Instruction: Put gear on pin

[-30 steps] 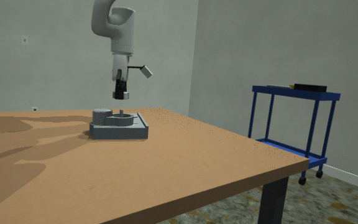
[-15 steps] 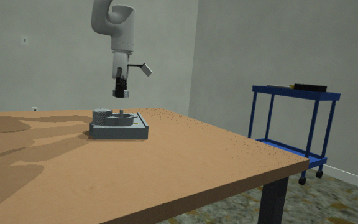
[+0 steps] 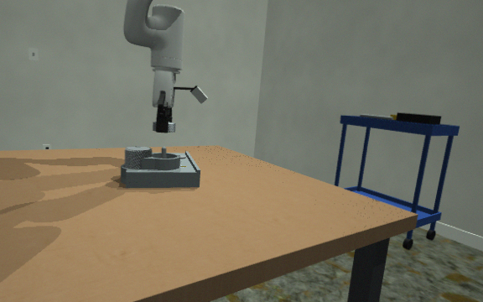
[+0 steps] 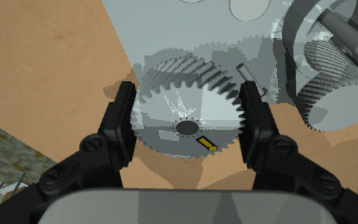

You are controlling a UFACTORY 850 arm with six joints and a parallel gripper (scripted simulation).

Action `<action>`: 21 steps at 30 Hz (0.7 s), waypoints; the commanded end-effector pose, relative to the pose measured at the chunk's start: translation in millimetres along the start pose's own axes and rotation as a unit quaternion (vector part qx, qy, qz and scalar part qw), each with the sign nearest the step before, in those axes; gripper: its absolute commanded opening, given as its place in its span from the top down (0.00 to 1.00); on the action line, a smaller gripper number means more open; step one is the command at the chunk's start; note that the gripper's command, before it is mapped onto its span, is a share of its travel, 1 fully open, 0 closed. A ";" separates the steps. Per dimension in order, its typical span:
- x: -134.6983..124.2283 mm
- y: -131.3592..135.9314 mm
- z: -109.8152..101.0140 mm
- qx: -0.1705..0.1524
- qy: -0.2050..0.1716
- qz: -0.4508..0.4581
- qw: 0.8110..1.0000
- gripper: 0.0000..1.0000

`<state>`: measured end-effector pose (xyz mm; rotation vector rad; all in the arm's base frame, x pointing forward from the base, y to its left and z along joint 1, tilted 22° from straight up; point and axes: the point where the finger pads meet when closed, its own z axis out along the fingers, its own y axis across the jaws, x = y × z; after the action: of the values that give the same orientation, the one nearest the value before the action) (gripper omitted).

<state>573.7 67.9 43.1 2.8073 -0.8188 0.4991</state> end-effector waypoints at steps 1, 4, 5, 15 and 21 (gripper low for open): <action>16.8 67.7 -0.8 0.001 0.004 0.001 1.000 1.00; 19.8 105.0 -1.9 0.002 0.001 0.001 1.000 1.00; 21.5 117.4 -2.4 0.002 0.001 0.001 1.000 1.00; 21.8 120.4 -2.4 0.002 0.001 0.004 1.000 1.00; 21.5 120.7 -2.0 0.002 0.001 0.016 1.000 1.00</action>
<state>523.9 -42.2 61.2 2.8042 -0.8413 0.4926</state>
